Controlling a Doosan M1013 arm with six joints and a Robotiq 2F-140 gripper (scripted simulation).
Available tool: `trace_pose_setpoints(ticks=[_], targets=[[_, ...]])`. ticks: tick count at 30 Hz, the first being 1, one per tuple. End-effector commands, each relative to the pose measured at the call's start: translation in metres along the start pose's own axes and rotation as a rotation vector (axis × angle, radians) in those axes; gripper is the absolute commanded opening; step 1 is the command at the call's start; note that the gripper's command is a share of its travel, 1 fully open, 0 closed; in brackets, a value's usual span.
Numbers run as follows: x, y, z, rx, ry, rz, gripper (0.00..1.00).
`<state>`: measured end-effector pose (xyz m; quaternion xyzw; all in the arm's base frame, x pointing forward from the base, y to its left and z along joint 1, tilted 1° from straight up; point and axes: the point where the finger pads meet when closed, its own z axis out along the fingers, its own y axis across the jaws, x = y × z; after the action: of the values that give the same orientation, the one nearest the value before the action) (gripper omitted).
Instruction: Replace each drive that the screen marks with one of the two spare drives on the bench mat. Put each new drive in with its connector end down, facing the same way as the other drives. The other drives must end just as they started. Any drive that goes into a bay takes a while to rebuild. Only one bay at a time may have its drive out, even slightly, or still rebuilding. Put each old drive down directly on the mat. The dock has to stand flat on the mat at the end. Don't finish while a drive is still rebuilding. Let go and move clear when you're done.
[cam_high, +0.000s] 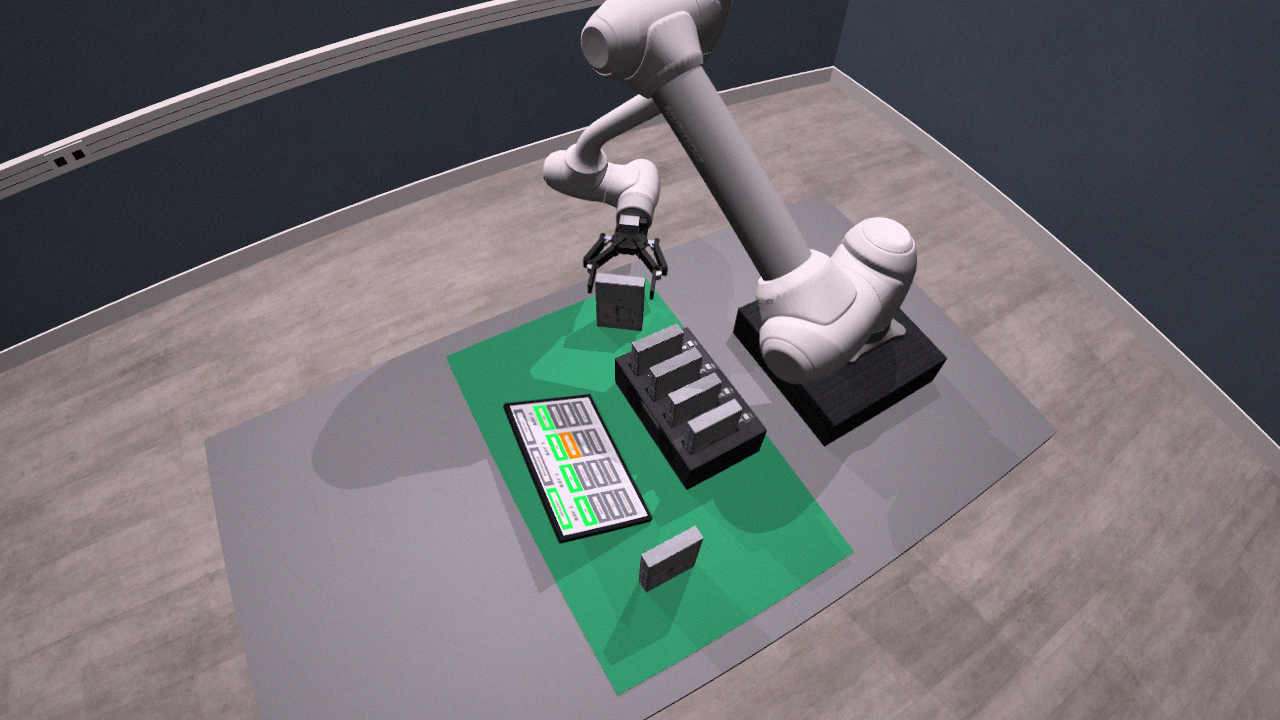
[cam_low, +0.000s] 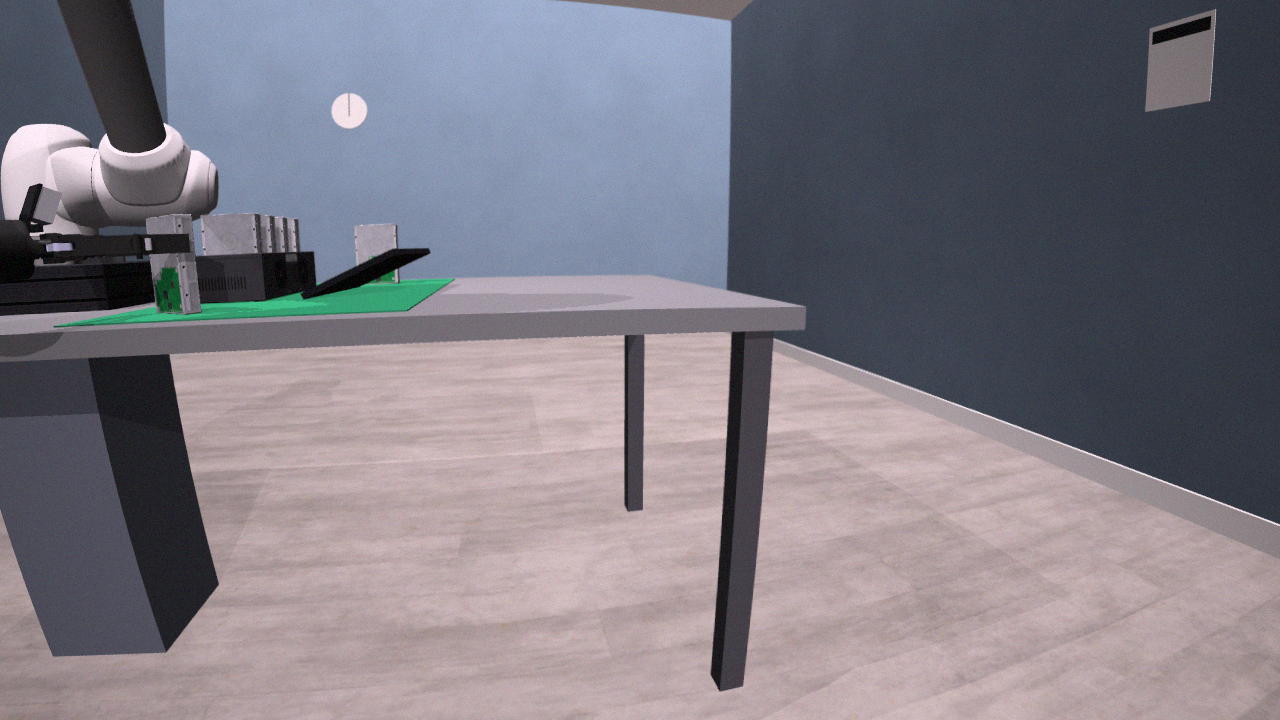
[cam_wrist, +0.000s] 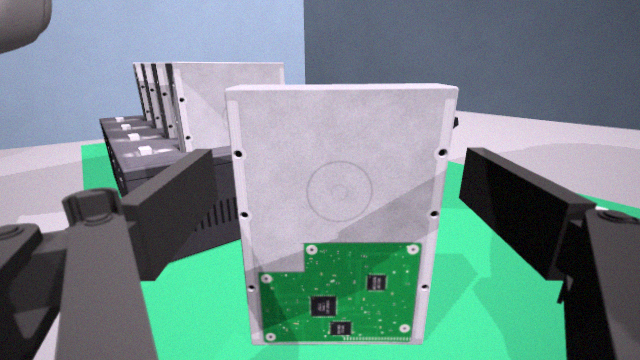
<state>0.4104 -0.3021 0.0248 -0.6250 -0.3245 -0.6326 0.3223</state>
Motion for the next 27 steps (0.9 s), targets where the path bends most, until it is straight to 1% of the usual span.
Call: trace_pose_setpoints(ticks=[1, 10, 27], targets=[[0.001, 0.000, -0.004, 0.000, 0.000, -0.001, 0.89], [0.001, 0.000, -0.017, 0.000, 0.000, -0.001, 0.89], [0.001, 0.000, -0.035, 0.000, 0.000, -0.001, 0.89]])
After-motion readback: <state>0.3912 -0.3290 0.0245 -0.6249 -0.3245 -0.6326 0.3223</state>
